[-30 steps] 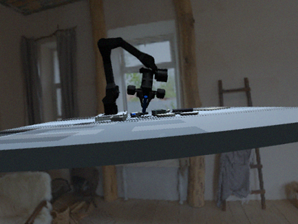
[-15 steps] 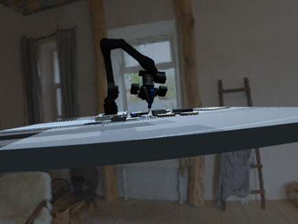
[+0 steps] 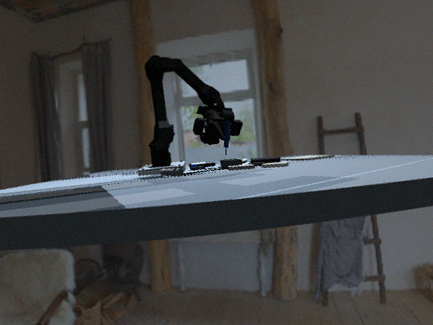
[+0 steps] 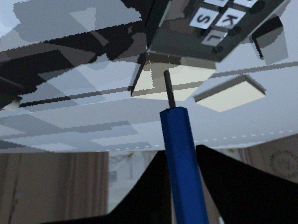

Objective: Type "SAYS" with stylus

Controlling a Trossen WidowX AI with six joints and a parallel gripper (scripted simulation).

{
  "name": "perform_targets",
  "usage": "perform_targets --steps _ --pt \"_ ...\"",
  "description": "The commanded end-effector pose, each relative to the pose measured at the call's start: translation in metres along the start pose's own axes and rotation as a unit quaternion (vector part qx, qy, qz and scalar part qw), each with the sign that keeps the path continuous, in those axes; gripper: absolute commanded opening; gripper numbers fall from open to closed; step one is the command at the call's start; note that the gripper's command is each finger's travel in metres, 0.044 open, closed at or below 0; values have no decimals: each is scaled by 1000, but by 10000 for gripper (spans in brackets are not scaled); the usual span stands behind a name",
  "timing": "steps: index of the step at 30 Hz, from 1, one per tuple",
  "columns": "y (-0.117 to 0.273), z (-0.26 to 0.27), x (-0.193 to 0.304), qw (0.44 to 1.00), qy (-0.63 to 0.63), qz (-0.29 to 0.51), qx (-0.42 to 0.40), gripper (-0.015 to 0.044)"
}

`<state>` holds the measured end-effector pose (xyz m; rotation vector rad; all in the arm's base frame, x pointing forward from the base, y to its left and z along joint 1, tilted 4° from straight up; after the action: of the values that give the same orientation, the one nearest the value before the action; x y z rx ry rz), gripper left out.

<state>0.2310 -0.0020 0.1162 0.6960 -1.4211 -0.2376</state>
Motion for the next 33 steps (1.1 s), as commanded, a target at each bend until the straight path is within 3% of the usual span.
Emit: perform_targets --steps 1,10,24,27,33 --pt "13 -7 -3 999 7 35 39 0" --pt "28 -14 -6 994 14 67 82 0" --pt "7 -13 -33 994 14 67 82 0" --pt "5 -12 -35 994 14 67 82 79" --pt "4 -12 -35 994 14 67 82 81"
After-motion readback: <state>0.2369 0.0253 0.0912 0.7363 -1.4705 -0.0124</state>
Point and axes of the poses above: the point midway between the two fingers, 35 mm back from their tips, its own y axis back along the fingers, its own z axis across the jaws, x = y × z, the point moved 3 cm from there along y, back along the fingers, and after that the axes turned 6 degrees about -y, right-handed, at the moved point
